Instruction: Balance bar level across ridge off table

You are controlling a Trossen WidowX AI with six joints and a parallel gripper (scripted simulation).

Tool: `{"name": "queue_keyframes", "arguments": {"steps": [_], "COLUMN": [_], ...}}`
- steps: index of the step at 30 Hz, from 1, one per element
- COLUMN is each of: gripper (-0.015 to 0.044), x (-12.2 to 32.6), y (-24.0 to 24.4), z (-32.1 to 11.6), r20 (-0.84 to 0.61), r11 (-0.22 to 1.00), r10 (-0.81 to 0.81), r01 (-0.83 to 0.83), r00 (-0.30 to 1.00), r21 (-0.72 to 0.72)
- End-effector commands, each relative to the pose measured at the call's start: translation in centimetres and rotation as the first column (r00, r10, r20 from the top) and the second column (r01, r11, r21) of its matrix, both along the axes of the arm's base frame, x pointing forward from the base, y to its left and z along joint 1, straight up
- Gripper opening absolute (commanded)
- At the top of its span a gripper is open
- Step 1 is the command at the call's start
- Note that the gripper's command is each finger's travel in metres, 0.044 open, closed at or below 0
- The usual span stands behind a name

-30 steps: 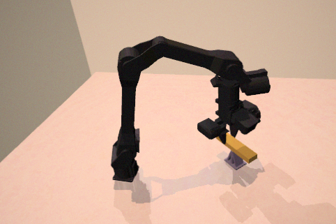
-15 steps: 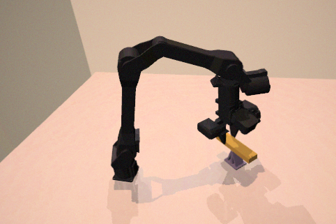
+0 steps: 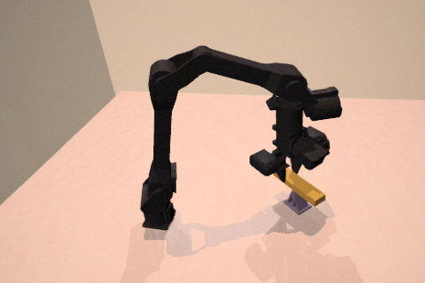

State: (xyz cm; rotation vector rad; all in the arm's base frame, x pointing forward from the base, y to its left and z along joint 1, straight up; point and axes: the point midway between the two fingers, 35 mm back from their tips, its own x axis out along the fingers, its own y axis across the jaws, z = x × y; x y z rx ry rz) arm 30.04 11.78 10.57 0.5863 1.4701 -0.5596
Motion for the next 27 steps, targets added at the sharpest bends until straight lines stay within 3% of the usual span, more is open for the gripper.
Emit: {"name": "queue_keyframes", "arguments": {"steps": [1, 16, 25, 27], "gripper": [0.0173, 0.0185, 0.0421, 0.044], "x": [0.0, 0.0, 0.0, 0.0], "y": [0.0, 0.0, 0.0, 0.0], "z": [0.0, 0.0, 0.0, 0.0], "r20": [0.0, 0.0, 0.0, 0.0], "r11": [1.0, 1.0, 1.0, 1.0], "r10": [0.0, 0.0, 0.0, 0.0], "r01": [0.0, 0.0, 0.0, 0.0], "r00": [1.0, 1.0, 1.0, 1.0], "r21": [0.0, 0.0, 0.0, 0.0]}}
